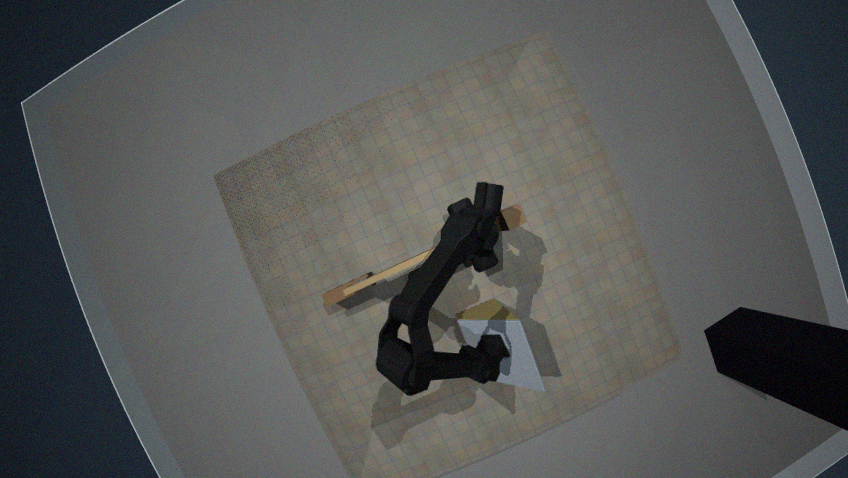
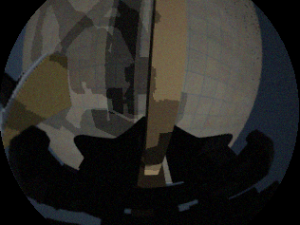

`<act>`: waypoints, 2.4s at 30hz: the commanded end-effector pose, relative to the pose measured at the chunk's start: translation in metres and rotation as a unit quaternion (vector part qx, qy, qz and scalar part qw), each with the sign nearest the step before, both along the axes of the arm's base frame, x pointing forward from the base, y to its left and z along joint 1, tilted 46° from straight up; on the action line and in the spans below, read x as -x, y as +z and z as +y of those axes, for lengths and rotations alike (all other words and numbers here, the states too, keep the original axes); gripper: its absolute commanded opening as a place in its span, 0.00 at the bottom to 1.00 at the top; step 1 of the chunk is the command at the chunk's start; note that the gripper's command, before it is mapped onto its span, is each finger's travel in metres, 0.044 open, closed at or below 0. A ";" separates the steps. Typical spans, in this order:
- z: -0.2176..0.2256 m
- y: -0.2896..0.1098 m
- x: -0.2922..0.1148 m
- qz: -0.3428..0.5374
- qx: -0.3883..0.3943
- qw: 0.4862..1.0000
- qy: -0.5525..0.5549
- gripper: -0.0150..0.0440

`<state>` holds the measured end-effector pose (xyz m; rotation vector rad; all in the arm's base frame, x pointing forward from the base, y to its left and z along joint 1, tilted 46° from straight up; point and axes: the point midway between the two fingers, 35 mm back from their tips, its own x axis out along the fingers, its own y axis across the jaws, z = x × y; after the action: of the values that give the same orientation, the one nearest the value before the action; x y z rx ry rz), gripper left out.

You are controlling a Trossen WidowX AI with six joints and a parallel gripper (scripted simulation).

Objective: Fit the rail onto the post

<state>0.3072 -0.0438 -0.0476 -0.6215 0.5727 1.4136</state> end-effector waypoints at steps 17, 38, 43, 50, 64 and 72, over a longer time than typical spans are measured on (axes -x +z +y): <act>-0.008 -0.003 -0.002 -0.004 0.002 1.000 -0.003 0.25; -0.012 -0.007 -0.002 -0.004 0.002 1.000 -0.003 0.25; -0.013 -0.007 -0.002 -0.005 0.002 1.000 -0.003 0.25; -0.014 -0.009 -0.002 -0.005 0.003 1.000 -0.003 0.25; -0.017 -0.011 -0.002 -0.005 0.003 1.000 -0.003 0.25; -0.018 -0.013 -0.002 -0.005 0.003 1.000 -0.003 0.25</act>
<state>0.3072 -0.0574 -0.0610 -0.6227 0.5735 1.4135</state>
